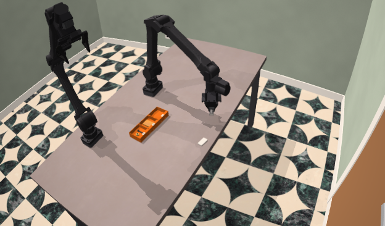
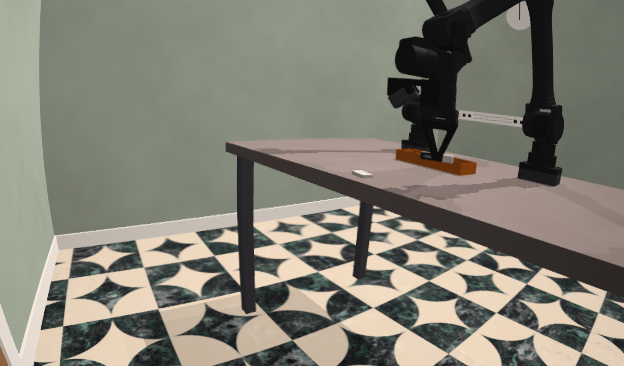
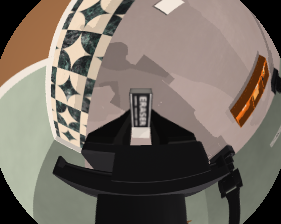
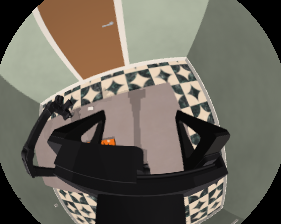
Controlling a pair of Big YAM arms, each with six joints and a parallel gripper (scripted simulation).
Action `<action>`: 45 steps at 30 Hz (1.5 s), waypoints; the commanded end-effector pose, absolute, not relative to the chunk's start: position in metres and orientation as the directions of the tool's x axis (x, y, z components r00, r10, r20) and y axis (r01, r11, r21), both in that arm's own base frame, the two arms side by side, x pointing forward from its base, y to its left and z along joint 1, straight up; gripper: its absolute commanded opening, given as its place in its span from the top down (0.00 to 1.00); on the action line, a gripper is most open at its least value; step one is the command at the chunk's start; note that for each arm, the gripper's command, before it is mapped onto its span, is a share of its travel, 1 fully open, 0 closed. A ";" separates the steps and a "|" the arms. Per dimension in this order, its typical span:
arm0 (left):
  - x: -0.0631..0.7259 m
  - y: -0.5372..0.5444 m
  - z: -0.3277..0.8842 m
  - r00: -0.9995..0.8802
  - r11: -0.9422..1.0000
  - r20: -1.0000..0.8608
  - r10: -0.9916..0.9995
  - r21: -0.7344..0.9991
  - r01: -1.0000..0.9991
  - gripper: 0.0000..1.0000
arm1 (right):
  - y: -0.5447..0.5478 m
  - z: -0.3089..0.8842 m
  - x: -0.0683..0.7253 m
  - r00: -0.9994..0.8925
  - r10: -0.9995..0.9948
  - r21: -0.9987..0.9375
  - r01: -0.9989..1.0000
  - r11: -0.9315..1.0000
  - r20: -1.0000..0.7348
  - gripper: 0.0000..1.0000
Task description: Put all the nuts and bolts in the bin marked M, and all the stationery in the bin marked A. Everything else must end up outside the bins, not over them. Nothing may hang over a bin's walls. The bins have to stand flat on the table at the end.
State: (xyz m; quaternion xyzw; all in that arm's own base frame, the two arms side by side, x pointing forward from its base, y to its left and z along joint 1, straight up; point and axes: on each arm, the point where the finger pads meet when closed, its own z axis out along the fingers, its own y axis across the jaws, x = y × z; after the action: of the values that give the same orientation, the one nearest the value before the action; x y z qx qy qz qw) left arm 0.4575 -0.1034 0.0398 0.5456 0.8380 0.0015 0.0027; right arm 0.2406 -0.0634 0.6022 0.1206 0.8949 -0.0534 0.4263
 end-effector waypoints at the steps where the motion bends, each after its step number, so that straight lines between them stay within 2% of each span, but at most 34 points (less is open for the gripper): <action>1: 0.466 -0.106 0.039 -0.400 0.400 -0.006 0.916 0.006 0.916 0.82 | -0.063 0.603 0.235 -0.610 0.163 0.000 0.259 0.966 -0.775 0.00; 11: 0.466 -0.103 0.027 -0.402 0.403 -0.010 0.915 0.011 0.915 0.82 | -0.063 0.603 0.235 -0.610 0.163 0.000 0.259 0.966 -0.775 0.00; 45: 0.305 -0.203 0.035 -0.403 0.404 -0.027 0.915 0.018 0.915 0.82 | -0.063 0.603 0.235 -0.610 0.163 0.000 0.259 0.966 -0.775 0.00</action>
State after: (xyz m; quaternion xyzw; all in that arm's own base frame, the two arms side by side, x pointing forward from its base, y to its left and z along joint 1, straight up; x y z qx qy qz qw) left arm 0.3109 -0.1906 0.0284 0.5596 0.8287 -0.0002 0.0001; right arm 0.2406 -0.0634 0.6022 0.1206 0.8949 -0.0534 0.4263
